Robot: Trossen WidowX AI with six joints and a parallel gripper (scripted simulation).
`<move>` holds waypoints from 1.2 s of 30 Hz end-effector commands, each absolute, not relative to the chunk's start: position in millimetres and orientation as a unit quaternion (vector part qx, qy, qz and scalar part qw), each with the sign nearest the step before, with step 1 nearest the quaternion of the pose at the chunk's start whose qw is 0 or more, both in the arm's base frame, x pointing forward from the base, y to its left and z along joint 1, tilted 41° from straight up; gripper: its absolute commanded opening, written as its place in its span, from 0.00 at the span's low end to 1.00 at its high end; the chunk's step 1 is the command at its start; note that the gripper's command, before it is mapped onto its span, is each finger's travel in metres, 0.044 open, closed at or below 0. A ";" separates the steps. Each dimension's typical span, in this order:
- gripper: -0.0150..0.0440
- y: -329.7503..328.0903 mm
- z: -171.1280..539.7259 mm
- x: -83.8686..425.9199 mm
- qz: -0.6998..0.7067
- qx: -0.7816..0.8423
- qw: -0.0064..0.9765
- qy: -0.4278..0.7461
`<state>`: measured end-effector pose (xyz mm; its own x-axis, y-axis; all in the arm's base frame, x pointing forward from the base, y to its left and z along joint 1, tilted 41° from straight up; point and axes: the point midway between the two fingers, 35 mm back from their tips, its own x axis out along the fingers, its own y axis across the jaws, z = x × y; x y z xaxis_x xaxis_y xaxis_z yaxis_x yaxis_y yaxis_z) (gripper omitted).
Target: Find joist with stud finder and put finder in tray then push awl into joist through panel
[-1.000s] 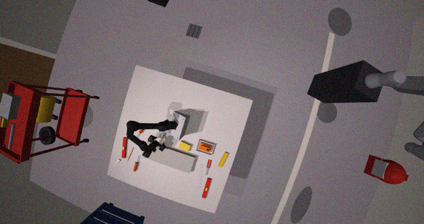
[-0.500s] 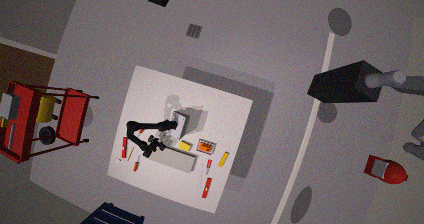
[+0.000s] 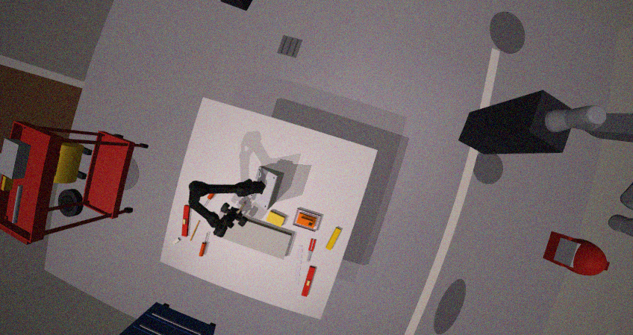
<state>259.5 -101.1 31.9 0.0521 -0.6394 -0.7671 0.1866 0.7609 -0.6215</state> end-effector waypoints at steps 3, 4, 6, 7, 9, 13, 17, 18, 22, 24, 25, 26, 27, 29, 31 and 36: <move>0.25 -75.8 60.5 262.9 -0.292 -0.177 0.710 0.616; 0.25 -71.6 65.1 262.3 -0.292 -0.176 0.710 0.616; 0.25 -63.4 74.6 260.4 -0.291 -0.176 0.710 0.616; 0.25 -59.4 79.4 259.3 -0.292 -0.176 0.710 0.616; 0.25 -51.6 89.2 256.5 -0.292 -0.177 0.710 0.616; 0.25 -37.0 109.6 249.0 -0.293 -0.178 0.709 0.616; 0.25 -32.1 117.4 245.6 -0.294 -0.179 0.709 0.615; 0.25 -32.1 117.4 245.6 -0.294 -0.179 0.709 0.615; 0.25 -34.4 109.5 248.0 -0.284 -0.186 0.704 0.624; 0.25 -30.8 105.9 249.4 -0.255 -0.193 0.697 0.642; 0.25 -28.8 104.1 250.2 -0.239 -0.196 0.693 0.652; 0.25 -26.8 102.2 251.0 -0.222 -0.199 0.689 0.661; 0.25 -24.7 100.5 251.9 -0.205 -0.203 0.685 0.669; 0.25 -20.4 97.0 253.6 -0.171 -0.209 0.678 0.684; 0.25 -16.1 93.8 255.4 -0.136 -0.214 0.670 0.697; 0.25 -4.7 86.5 260.2 -0.046 -0.227 0.653 0.721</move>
